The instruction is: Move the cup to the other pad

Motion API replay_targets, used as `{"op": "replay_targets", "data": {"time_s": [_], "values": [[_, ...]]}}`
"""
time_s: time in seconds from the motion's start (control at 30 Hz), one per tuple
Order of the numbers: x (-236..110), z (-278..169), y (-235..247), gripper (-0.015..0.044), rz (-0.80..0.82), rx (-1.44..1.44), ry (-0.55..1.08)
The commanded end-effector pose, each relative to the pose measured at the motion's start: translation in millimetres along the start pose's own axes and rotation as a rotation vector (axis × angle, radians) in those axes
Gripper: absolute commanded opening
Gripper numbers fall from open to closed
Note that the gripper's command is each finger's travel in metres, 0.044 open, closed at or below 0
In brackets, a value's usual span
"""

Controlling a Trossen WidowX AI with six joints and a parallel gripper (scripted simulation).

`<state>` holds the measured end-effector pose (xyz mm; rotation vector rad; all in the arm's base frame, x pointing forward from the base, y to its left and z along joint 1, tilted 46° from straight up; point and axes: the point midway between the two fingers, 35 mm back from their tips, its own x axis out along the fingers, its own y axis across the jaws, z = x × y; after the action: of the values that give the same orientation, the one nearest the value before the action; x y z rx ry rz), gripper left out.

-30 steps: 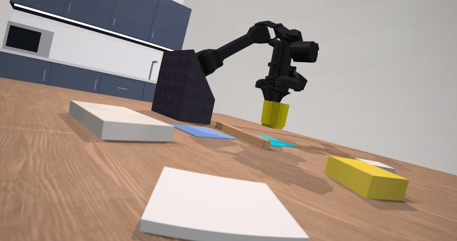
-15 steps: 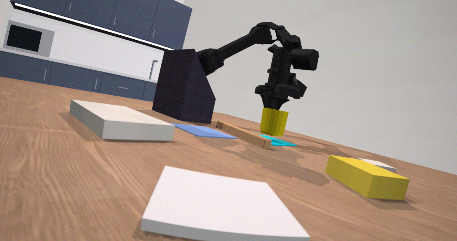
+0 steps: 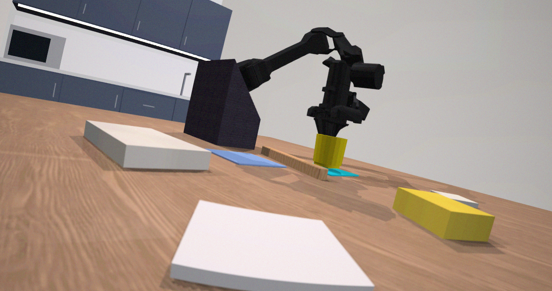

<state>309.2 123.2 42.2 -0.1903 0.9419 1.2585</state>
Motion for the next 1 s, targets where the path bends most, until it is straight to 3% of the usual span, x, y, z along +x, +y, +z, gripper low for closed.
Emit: {"op": "replay_targets", "data": {"time_s": [0.0, 0.07, 0.27, 0.97], "values": [[-1, 0, 0, 0.0, -0.001, -0.001, -0.001], [-1, 0, 0, 0.0, -0.001, -0.001, -0.001], [-1, 0, 0, 0.0147, -0.001, -0.001, -0.001], [-23, -2, -1, 0.0147, 0.0, 0.004, 0.001]]}}
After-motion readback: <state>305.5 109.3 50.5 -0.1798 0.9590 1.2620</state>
